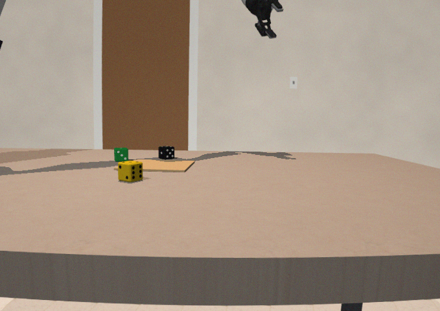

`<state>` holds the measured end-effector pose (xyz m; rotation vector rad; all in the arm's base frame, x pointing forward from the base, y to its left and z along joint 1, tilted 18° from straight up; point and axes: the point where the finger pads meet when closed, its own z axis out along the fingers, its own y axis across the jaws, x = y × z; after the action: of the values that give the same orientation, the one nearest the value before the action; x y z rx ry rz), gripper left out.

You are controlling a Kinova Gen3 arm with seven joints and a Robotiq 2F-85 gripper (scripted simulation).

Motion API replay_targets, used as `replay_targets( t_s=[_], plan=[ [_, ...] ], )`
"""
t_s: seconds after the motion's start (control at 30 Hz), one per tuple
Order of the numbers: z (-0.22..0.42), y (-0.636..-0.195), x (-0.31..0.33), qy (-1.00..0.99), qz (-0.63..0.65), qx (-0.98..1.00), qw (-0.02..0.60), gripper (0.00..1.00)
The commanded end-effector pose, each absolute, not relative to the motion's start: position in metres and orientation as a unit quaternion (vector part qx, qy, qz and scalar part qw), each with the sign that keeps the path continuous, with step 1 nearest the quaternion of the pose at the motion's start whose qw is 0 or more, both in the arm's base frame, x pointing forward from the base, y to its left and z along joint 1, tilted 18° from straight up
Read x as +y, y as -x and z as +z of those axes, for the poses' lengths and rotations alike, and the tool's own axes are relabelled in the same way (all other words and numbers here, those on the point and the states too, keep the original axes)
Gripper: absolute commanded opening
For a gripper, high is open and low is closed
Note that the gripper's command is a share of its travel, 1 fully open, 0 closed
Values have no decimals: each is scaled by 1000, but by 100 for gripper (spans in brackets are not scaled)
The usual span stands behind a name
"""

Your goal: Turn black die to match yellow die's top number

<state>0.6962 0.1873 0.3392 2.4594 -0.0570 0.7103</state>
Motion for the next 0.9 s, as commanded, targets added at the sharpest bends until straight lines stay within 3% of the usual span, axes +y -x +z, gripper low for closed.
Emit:
replay_targets(
  t_s=[0.0,0.87],
  plan=[
    [341,-696,187,-920,267,-22,286,100],
    [328,-701,177,-924,263,-34,276,100]
  ],
)
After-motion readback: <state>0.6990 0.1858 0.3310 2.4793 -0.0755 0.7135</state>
